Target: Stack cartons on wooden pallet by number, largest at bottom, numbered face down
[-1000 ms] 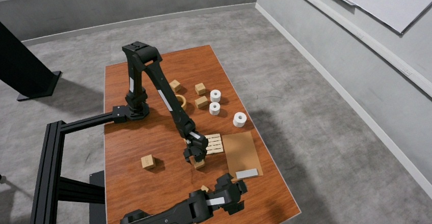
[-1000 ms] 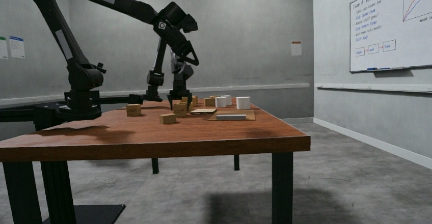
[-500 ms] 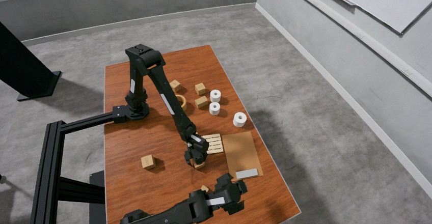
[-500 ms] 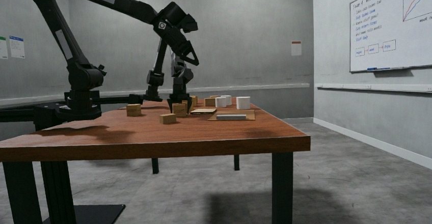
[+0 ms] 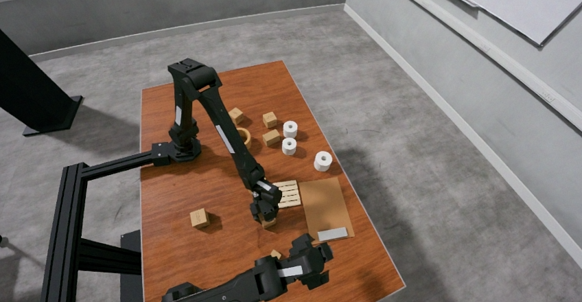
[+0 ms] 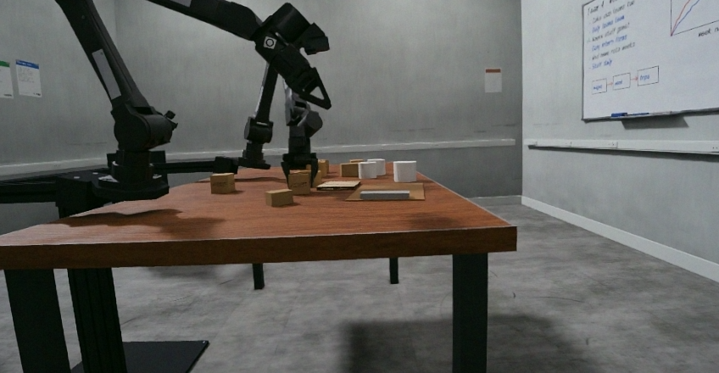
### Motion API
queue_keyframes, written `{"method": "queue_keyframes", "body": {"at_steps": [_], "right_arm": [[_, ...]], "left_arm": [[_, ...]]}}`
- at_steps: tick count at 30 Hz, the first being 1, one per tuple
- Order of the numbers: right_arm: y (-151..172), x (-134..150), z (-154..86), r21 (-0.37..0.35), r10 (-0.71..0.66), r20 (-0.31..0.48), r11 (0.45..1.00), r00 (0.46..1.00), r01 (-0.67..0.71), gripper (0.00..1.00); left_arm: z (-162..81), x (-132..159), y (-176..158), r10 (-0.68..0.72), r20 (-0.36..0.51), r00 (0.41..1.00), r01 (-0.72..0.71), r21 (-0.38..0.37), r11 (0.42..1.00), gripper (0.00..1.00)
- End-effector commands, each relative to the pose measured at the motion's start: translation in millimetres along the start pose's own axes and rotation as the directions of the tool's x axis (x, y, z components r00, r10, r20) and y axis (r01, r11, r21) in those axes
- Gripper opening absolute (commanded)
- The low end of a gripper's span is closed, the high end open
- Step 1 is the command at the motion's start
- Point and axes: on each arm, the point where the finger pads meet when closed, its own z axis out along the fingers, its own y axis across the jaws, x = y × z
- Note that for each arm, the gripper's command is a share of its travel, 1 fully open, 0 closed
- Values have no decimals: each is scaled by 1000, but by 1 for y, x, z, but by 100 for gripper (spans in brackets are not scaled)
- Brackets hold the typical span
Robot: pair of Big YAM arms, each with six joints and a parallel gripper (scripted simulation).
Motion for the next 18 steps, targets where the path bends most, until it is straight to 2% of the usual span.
{"method": "queue_keyframes", "body": {"at_steps": [1,10,11,13,14,16,17,18], "right_arm": [[-3,-29,-8,6,-10,52,1000,999,9,100],[-3,-29,-8,6,-10,52,1000,999,9,100],[-3,-29,-8,6,-10,52,1000,999,9,100],[-3,-29,-8,6,-10,52,1000,999,9,100],[-3,-29,-8,6,-10,52,1000,999,9,100],[-3,-29,-8,6,-10,52,1000,999,9,100],[-3,-29,-8,6,-10,52,1000,999,9,100],[-3,-29,-8,6,-10,52,1000,999,9,100]], "left_arm": [[-3,-16,3,15,33,999,-14,-16,1000,67],[-12,-20,3,17,50,999,-16,-25,1000,56],[-10,-10,-4,17,34,999,-17,-15,1000,55],[-12,-20,2,18,50,999,-17,-25,1000,32],[-12,-15,-1,17,44,999,-16,-21,1000,20],[-12,-15,-1,17,44,999,-16,-21,1000,20],[-13,-18,3,14,49,999,-13,-27,1000,9],[-13,-18,3,14,49,999,-13,-27,1000,20]]}}
